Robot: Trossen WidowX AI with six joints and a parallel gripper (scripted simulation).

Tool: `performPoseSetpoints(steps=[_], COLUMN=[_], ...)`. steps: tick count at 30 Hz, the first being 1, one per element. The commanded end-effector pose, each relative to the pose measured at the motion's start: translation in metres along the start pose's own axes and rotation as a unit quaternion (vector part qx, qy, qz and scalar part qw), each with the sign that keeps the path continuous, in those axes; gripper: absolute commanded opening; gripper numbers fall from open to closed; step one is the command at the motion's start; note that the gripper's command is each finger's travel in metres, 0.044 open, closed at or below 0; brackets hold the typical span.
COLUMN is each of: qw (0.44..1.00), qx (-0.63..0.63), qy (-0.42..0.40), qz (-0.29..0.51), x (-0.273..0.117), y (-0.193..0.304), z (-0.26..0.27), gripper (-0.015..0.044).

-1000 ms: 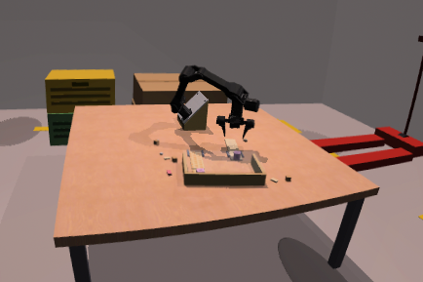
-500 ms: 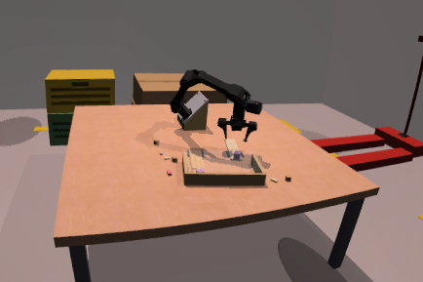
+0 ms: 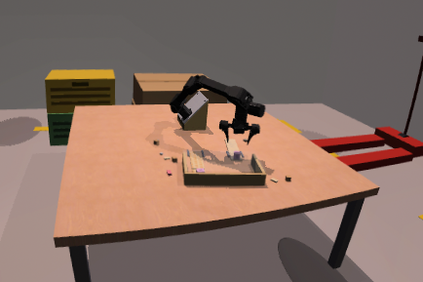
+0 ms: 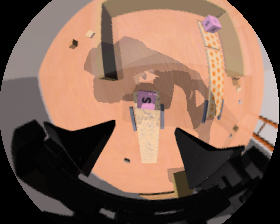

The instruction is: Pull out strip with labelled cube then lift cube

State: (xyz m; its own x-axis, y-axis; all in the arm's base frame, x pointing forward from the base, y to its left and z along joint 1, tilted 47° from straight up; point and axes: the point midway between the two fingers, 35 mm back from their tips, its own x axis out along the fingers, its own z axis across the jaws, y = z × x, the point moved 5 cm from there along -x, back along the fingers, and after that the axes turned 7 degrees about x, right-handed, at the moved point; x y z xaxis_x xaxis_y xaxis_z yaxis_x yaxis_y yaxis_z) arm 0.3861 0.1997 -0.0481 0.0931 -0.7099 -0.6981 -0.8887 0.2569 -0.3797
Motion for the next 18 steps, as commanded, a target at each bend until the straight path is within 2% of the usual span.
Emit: performPoseSetpoints(steps=[1, 7, 14, 18], qw=[1.0, 1.0, 1.0, 1.0], qx=[-0.001, -0.001, -0.001, -0.001], qy=[0.001, 0.001, 0.001, 0.001], qz=[-0.002, -0.002, -0.002, -0.002], x=[0.0, -0.001, 0.008, 0.014], y=[-0.014, -0.031, -0.031, -0.032], z=[0.003, 0.006, 0.007, 0.007], gripper=[0.044, 0.044, 0.0256, 0.025])
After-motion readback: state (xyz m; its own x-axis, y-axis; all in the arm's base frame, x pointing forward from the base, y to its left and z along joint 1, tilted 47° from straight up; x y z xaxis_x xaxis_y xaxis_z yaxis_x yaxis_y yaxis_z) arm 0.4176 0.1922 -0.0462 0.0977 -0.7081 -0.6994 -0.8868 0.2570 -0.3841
